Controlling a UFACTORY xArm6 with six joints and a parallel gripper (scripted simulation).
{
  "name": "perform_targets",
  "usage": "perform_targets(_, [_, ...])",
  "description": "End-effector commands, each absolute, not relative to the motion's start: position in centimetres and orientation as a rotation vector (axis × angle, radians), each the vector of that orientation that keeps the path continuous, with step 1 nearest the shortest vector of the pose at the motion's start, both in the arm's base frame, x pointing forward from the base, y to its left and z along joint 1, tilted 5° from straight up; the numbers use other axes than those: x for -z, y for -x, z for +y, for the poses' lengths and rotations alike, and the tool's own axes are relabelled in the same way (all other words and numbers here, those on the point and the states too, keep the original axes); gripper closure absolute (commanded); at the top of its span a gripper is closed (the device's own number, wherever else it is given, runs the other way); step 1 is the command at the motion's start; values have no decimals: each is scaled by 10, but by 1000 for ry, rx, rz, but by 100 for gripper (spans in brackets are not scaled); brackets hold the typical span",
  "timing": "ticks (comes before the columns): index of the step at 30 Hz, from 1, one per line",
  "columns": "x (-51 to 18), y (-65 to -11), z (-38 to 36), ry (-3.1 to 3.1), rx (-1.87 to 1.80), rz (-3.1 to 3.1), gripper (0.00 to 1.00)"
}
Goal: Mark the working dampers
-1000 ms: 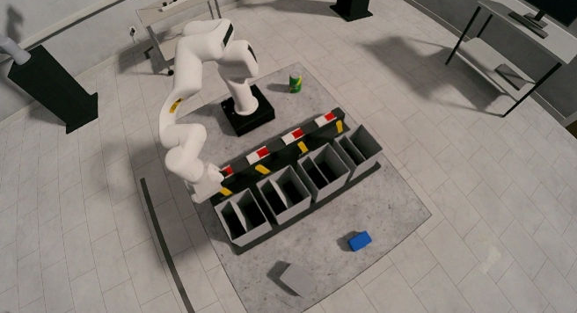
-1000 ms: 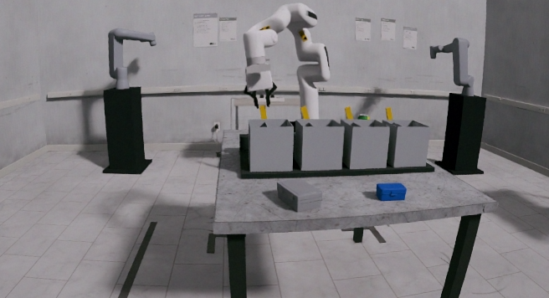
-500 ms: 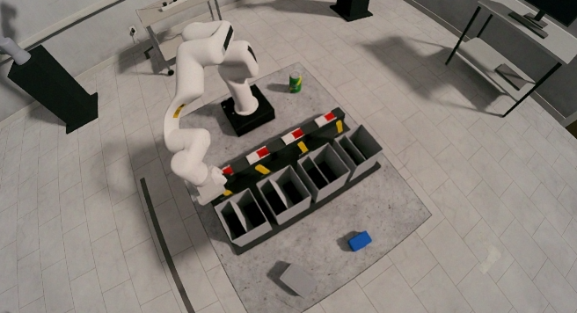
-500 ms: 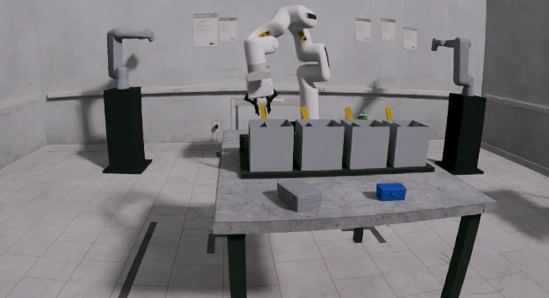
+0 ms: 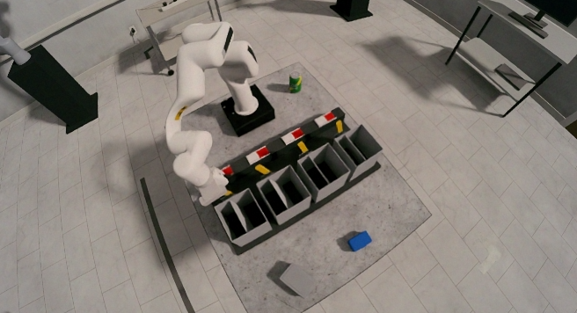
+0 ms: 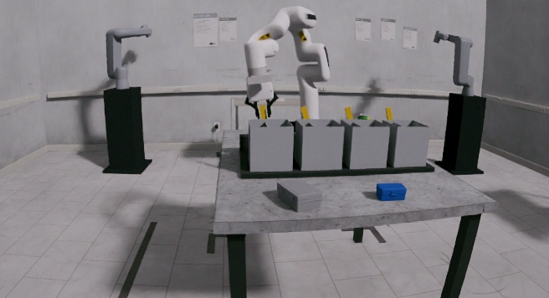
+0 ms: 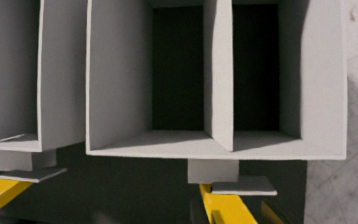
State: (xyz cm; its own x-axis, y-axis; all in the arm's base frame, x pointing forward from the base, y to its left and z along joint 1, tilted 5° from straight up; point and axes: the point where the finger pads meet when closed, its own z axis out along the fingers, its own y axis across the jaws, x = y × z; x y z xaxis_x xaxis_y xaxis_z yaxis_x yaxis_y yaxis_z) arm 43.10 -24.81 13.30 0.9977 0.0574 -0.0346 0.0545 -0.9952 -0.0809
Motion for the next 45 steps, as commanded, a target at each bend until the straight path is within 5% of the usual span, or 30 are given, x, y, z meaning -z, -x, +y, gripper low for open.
perform_targets(1, [-134,-432,-249,3063,-50,-86,61])
perform_targets(13, [-134,-432,-249,3063,-50,-86,61])
perform_targets(14, [-134,-432,-249,3063,-50,-86,81])
perform_targets(45, [-134,-432,-249,3063,-50,-86,81])
